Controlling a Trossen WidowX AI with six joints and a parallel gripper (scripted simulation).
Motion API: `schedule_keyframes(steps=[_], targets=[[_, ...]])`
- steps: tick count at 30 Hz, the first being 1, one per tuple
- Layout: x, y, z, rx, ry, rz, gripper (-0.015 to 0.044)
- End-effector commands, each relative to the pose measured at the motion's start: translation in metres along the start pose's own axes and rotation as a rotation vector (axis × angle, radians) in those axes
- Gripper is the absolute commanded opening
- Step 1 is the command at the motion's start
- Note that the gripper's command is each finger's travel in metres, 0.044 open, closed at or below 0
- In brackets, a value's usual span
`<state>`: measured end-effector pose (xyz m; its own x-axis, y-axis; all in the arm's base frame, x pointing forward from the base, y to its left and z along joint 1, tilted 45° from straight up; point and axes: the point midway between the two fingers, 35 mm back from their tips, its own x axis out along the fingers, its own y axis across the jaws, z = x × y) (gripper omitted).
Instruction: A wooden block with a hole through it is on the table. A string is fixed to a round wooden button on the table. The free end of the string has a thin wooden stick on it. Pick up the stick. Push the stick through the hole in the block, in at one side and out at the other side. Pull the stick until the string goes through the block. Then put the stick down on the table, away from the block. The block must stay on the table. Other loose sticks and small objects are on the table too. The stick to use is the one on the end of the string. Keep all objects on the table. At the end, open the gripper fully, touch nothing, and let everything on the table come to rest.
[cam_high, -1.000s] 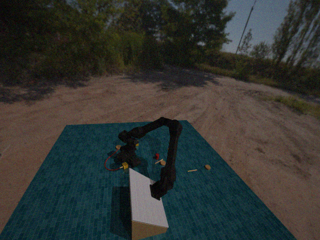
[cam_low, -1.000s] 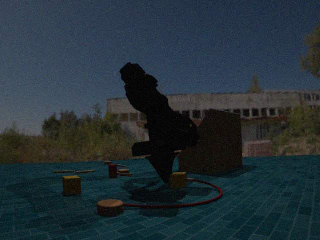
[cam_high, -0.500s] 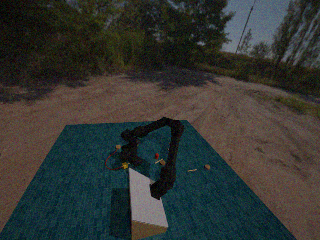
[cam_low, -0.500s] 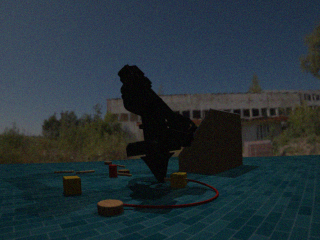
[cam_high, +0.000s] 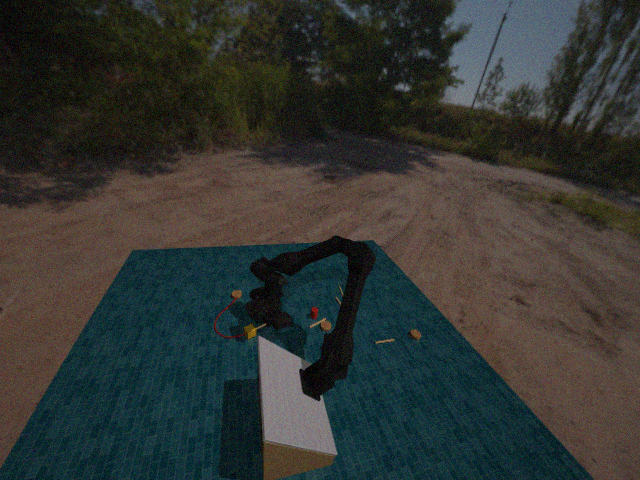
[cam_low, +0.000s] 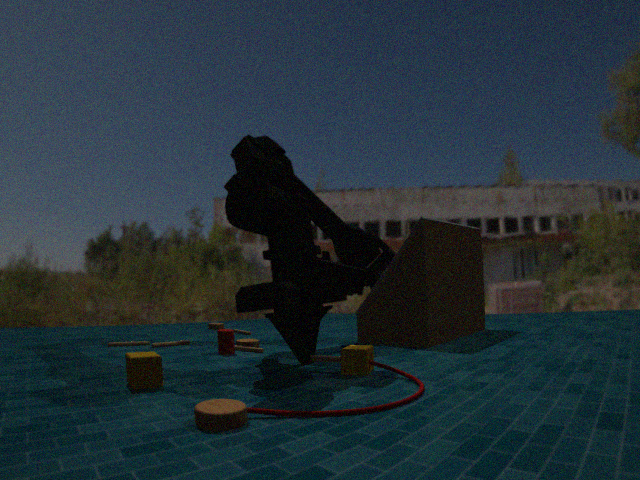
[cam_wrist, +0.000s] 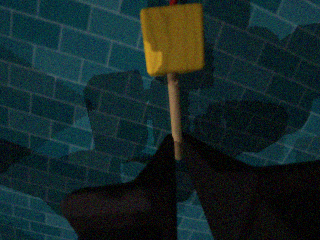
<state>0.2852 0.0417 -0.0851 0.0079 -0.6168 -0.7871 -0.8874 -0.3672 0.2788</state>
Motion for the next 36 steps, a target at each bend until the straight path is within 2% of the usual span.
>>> schedule_keyframes(steps=[1,36], targets=[[-0.001,0.001,-0.006,-0.005,0.003,0.001,0.0000],[-0.007,-0.001,-0.054,0.038,0.006,0.011,0.0000]])
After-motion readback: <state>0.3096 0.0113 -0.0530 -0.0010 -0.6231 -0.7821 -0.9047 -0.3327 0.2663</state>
